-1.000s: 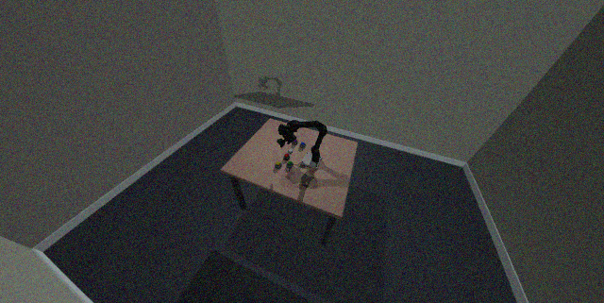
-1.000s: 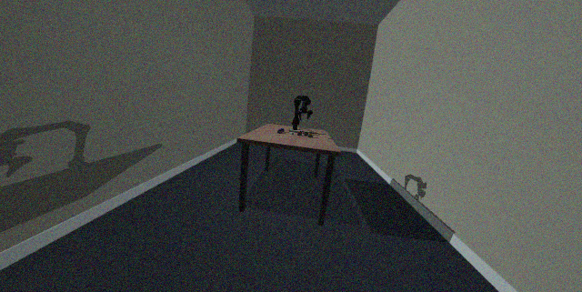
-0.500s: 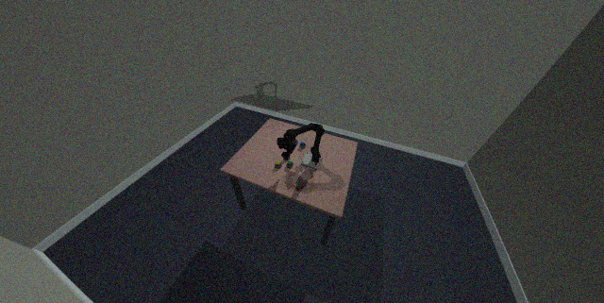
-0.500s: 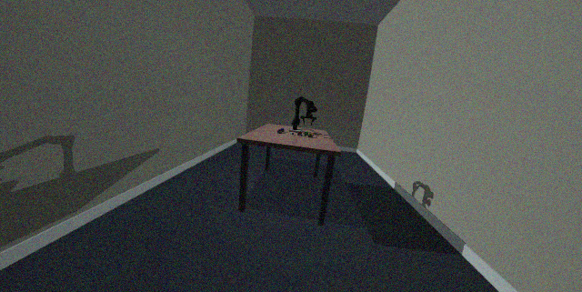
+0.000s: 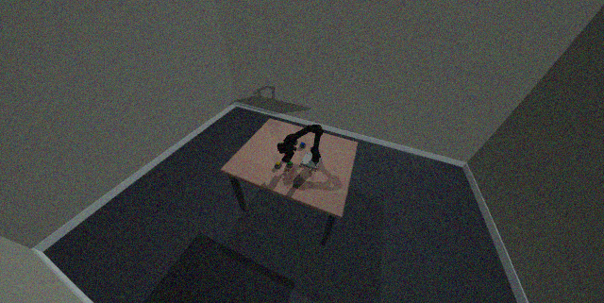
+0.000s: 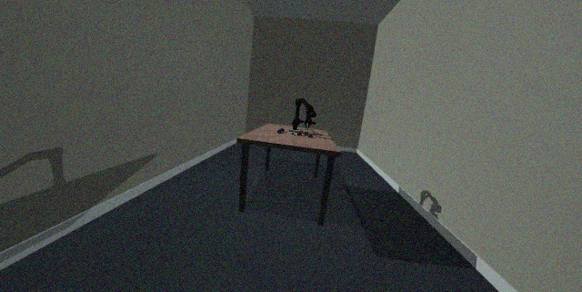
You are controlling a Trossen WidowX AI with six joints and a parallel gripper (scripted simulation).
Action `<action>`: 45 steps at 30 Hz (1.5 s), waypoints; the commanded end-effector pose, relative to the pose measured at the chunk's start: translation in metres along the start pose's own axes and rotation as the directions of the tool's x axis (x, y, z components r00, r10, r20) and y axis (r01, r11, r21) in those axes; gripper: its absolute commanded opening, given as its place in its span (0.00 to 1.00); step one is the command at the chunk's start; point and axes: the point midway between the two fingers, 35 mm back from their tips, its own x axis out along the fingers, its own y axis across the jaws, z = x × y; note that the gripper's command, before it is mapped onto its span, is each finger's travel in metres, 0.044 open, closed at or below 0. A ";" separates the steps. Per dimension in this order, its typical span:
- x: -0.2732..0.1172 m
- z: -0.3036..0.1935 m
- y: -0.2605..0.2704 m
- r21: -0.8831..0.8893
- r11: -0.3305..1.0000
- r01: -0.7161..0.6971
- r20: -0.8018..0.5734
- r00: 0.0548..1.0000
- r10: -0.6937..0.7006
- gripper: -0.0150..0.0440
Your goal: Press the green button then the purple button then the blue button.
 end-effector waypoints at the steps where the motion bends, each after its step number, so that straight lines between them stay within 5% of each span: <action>1: 0.003 -0.002 -0.001 -0.004 1.000 0.001 -0.007 1.000 -0.001 0.29; 45: 0.037 -0.002 -0.001 -0.004 1.000 0.001 -0.008 1.000 -0.002 0.29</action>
